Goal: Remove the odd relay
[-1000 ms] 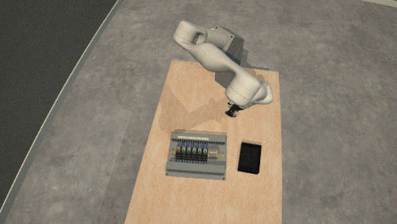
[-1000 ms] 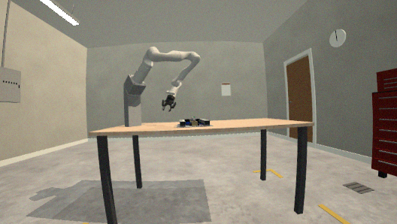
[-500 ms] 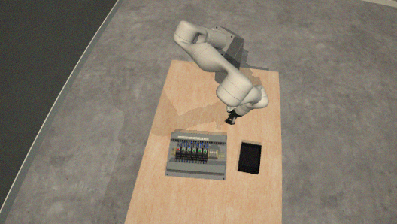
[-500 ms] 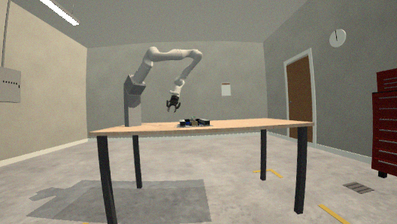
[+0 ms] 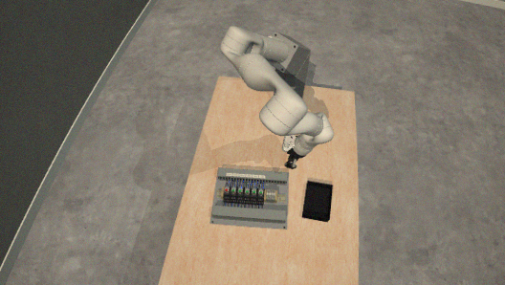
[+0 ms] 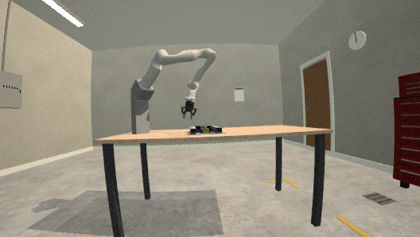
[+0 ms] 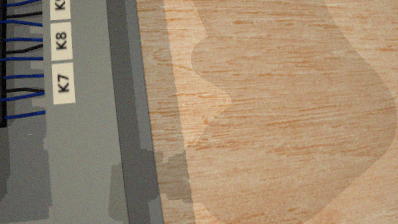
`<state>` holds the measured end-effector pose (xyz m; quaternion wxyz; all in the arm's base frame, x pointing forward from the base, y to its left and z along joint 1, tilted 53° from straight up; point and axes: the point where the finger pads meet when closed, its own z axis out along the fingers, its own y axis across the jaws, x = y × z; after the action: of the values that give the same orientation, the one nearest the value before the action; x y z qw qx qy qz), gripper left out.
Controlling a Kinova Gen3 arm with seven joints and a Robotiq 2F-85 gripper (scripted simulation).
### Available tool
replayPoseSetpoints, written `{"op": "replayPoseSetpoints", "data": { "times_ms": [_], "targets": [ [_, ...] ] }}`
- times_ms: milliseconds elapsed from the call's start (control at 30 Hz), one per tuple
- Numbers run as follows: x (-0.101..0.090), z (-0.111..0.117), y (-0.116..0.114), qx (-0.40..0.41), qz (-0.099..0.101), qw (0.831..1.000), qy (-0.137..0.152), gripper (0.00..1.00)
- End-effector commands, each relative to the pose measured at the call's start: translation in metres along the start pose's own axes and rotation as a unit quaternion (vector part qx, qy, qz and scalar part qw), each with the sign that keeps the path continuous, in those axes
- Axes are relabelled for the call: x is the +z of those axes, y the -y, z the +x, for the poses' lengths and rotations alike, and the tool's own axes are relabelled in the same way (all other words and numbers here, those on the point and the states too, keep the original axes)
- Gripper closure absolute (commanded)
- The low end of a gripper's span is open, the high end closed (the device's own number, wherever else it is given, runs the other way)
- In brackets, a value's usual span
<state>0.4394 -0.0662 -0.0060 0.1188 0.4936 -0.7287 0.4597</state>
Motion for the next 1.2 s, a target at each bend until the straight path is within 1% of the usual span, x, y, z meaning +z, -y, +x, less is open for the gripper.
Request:
{"op": "replayPoseSetpoints", "data": {
  "times_ms": [0, 100, 167, 667, 733, 1167],
  "targets": [
    [-0.003, 0.002, 0.016, -0.005, 0.006, 1.0, 0.017, 0.39],
    [-0.005, 0.004, 0.027, -0.009, 0.013, 0.999, 0.029, 0.39],
    [-0.005, 0.004, 0.027, -0.009, 0.013, 0.999, 0.029, 0.39],
    [-0.013, 0.014, 0.077, -0.029, 0.046, 0.995, 0.08, 0.39],
    [-0.013, 0.014, 0.077, -0.029, 0.046, 0.995, 0.08, 0.39],
    [-0.021, 0.025, 0.107, -0.045, 0.069, 0.99, 0.11, 0.39]
  ]
}}
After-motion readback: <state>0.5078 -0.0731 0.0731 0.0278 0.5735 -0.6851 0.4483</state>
